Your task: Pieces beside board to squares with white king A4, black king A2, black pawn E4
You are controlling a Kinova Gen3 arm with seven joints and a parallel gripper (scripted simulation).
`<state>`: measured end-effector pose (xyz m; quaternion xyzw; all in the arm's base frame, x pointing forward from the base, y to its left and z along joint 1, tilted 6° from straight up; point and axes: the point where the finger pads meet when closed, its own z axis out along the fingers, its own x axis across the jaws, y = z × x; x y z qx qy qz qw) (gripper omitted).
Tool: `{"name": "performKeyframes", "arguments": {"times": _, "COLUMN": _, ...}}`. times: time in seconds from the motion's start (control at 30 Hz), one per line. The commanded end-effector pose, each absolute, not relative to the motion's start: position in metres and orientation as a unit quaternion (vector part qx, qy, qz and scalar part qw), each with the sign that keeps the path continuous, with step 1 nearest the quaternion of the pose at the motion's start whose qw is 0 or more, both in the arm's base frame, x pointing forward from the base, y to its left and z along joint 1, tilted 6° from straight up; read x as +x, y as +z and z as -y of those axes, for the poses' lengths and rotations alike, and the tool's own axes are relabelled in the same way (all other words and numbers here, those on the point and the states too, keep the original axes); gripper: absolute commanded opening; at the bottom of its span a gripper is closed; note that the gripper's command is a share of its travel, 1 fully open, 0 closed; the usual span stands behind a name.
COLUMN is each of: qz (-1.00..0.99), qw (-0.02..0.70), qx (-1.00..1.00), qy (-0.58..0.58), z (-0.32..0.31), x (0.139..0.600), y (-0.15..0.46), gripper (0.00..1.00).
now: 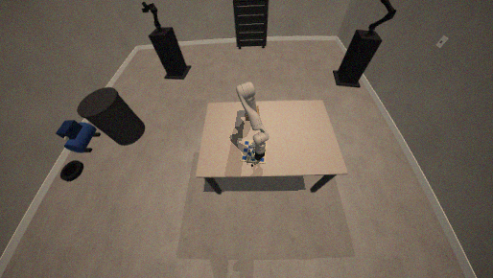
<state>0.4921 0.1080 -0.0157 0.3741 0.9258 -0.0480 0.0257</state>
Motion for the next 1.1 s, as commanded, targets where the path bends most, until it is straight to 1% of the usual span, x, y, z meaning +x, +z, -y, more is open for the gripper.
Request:
{"name": "performKeyframes", "arguments": {"times": 0.0, "qz": -0.925, "qw": 0.028, "qx": 0.375, "qy": -0.047, "z": -0.108, "x": 0.493, "y": -0.017, "gripper": 0.79}}
{"name": "performKeyframes", "arguments": {"times": 0.43, "qz": -0.925, "qw": 0.029, "qx": 0.376, "qy": -0.048, "z": -0.108, "x": 0.493, "y": -0.013, "gripper": 0.79}}
{"name": "performKeyframes", "arguments": {"times": 0.63, "qz": -0.925, "qw": 0.031, "qx": 0.376, "qy": -0.046, "z": -0.110, "x": 0.496, "y": 0.007, "gripper": 0.79}}
{"name": "performKeyframes", "arguments": {"times": 0.9, "qz": -0.925, "qw": 0.031, "qx": 0.376, "qy": -0.046, "z": -0.115, "x": 0.495, "y": 0.050, "gripper": 0.79}}
{"name": "performKeyframes", "arguments": {"times": 1.07, "qz": -0.925, "qw": 0.031, "qx": 0.376, "qy": -0.046, "z": -0.116, "x": 0.494, "y": 0.063, "gripper": 0.79}}
